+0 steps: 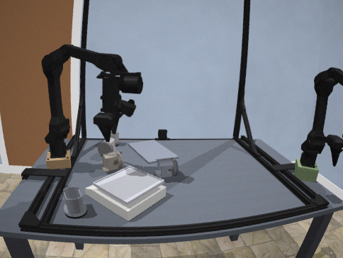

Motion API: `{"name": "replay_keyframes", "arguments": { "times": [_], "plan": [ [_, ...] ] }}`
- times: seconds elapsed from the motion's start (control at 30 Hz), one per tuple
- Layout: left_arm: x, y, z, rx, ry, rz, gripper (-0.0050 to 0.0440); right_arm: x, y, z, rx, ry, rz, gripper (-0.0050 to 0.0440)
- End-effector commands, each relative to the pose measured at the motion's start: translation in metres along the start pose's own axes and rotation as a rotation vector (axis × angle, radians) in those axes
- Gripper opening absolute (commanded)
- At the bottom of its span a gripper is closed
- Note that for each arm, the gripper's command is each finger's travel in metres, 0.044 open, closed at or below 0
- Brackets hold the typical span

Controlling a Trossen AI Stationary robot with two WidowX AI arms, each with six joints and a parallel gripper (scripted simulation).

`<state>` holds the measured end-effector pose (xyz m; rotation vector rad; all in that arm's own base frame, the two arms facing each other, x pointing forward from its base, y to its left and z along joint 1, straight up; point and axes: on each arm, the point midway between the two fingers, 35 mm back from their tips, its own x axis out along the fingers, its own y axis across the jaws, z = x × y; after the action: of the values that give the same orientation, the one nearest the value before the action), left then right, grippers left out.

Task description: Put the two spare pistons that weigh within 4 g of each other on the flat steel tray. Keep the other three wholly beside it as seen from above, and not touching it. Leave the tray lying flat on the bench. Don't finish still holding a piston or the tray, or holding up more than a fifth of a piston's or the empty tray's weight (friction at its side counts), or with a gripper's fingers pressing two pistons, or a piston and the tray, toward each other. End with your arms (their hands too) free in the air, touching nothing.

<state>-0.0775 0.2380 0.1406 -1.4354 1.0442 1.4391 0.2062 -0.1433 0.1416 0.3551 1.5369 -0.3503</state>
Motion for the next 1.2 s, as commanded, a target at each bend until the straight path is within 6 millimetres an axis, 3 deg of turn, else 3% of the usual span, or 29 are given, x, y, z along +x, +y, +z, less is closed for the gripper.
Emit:
{"name": "replay_keyframes", "arguments": {
  "times": [0.0, 0.37, 0.43, 0.93, 1.0, 1.17],
  "plan": [
    [0.000, 0.000, 0.000, 0.001, 0.001, -0.002, 0.0440, 0.001, 0.017, -0.006, -0.096, 0.004, 0.001, 0.0378],
    [0.000, 0.000, 0.000, 0.001, 0.001, -0.002, 0.0440, 0.001, 0.071, -0.018, -0.389, 0.004, 0.001, 0.0378],
    [0.000, 0.000, 0.000, 0.001, 0.001, -0.002, 0.0440, 0.001, 0.071, -0.018, -0.389, 0.004, 0.001, 0.0378],
    [0.000, 0.000, 0.000, 0.001, 0.001, -0.002, 0.0440, 0.001, 0.144, -0.034, -0.789, 0.004, 0.002, 0.0378],
    [0.000, 0.000, 0.000, 0.001, 0.001, -0.002, 0.0440, 0.001, 0.144, -0.034, -0.789, 0.004, 0.002, 0.0378],
    [0.000, 0.000, 0.000, 0.001, 0.001, -0.002, 0.0440, 0.001, 0.169, -0.039, -0.922, 0.004, 0.002, 0.0378]
  ]
}}
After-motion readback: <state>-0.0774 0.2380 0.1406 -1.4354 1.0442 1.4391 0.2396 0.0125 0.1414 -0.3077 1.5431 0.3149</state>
